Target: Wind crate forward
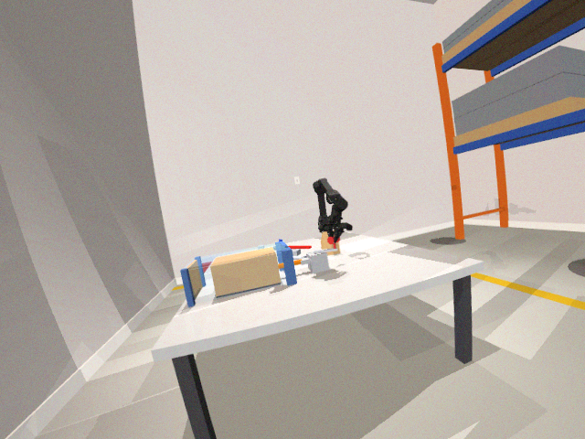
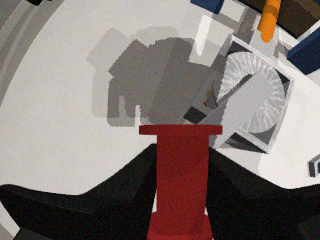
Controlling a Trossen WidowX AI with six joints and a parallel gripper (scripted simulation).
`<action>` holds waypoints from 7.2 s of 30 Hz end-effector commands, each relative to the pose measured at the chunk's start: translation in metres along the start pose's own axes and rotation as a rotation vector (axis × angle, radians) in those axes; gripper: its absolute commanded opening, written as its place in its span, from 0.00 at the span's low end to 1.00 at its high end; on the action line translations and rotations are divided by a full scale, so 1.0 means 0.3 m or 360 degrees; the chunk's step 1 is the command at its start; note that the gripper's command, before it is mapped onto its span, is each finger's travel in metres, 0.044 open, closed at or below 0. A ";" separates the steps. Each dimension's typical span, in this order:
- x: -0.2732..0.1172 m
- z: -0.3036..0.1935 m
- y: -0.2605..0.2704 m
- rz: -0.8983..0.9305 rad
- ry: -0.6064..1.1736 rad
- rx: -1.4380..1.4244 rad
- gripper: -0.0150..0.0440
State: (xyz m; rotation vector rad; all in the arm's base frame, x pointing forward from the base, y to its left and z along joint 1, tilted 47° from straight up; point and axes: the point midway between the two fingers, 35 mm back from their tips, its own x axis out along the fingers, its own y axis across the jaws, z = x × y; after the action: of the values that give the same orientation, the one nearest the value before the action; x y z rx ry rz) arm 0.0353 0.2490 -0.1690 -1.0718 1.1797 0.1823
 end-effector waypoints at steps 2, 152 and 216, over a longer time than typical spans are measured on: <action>-0.011 -0.047 -0.050 -0.0036 0.0032 -0.0017 0.25; 0.117 0.246 -0.591 -0.0058 0.0029 -0.0013 0.25; 0.228 0.470 -0.421 -0.0055 0.0021 -0.0007 0.25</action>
State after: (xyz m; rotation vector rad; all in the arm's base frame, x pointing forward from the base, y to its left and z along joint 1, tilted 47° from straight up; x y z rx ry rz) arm 0.2373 0.2499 -0.1419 -1.1362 1.1627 0.1336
